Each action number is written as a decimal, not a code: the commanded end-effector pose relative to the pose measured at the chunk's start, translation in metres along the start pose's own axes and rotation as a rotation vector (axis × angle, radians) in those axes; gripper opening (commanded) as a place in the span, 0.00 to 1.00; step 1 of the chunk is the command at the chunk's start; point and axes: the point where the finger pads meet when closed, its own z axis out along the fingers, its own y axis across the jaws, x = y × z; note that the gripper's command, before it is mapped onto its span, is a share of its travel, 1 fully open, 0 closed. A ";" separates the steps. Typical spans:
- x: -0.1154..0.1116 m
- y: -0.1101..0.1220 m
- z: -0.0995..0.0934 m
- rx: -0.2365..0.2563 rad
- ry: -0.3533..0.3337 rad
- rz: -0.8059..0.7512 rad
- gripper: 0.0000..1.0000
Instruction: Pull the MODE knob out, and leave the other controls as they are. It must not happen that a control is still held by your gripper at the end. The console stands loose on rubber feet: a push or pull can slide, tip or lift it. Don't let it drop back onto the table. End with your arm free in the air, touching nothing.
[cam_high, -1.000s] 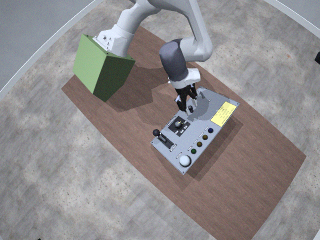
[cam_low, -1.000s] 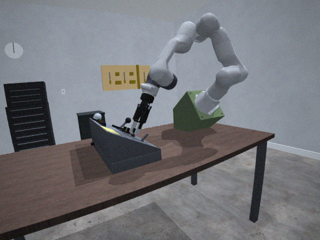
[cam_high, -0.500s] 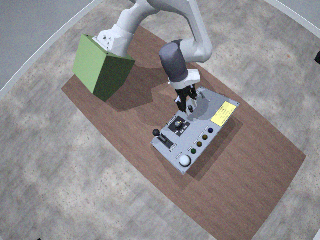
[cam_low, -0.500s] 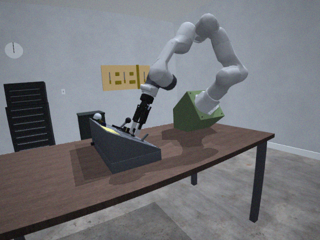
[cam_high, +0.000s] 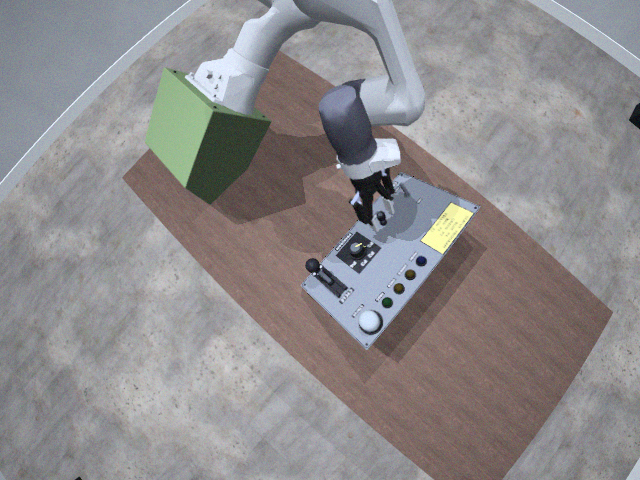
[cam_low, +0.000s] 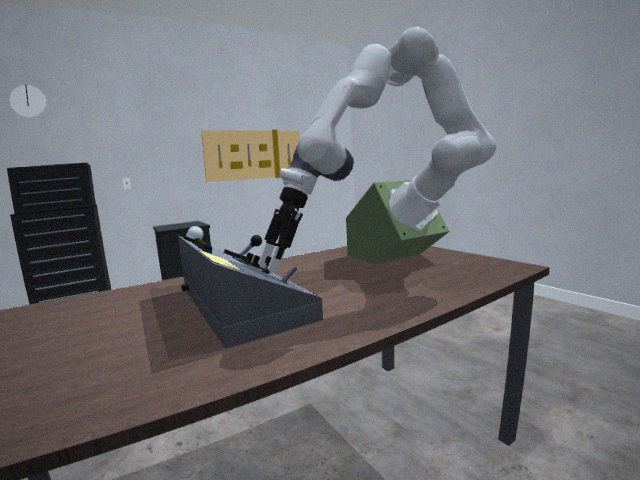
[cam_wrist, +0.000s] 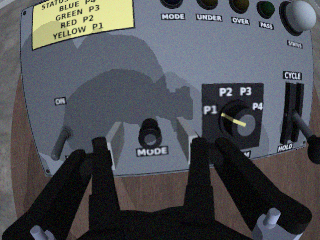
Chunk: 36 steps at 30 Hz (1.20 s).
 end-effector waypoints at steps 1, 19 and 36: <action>0.000 0.002 0.000 -0.003 0.001 -0.006 0.44; 0.000 0.002 0.000 -0.003 0.001 -0.006 0.44; 0.000 0.002 0.000 -0.003 0.001 -0.006 0.00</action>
